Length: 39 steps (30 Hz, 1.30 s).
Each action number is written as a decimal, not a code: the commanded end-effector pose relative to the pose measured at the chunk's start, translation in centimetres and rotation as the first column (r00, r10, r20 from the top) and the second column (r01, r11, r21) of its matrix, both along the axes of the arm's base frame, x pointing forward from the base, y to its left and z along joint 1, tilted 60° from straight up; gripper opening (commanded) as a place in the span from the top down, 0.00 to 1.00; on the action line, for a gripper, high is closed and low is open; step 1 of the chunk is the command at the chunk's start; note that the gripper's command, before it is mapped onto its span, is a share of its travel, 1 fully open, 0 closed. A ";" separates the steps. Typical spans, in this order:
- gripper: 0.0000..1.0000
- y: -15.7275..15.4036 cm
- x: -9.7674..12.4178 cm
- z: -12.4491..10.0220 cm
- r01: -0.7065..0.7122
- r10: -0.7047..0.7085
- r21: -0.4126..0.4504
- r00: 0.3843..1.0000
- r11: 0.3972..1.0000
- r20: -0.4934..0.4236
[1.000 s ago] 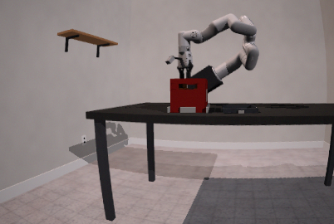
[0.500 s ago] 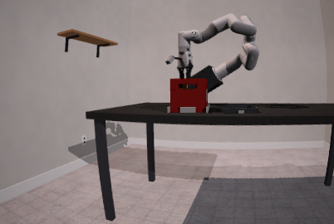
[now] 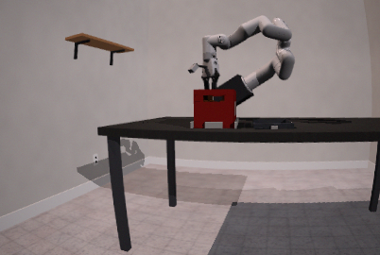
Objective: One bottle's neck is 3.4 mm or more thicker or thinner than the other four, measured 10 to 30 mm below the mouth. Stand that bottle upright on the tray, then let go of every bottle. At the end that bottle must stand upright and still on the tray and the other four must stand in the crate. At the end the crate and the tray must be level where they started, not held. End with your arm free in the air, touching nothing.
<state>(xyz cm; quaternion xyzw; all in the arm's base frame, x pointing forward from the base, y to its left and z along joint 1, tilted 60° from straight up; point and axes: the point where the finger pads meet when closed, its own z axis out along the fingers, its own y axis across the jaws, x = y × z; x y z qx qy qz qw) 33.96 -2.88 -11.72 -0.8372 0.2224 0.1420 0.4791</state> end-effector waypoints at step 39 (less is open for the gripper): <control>0.35 1.5 0.1 -0.9 0.002 -0.002 -0.002 1.000 1.000 0.002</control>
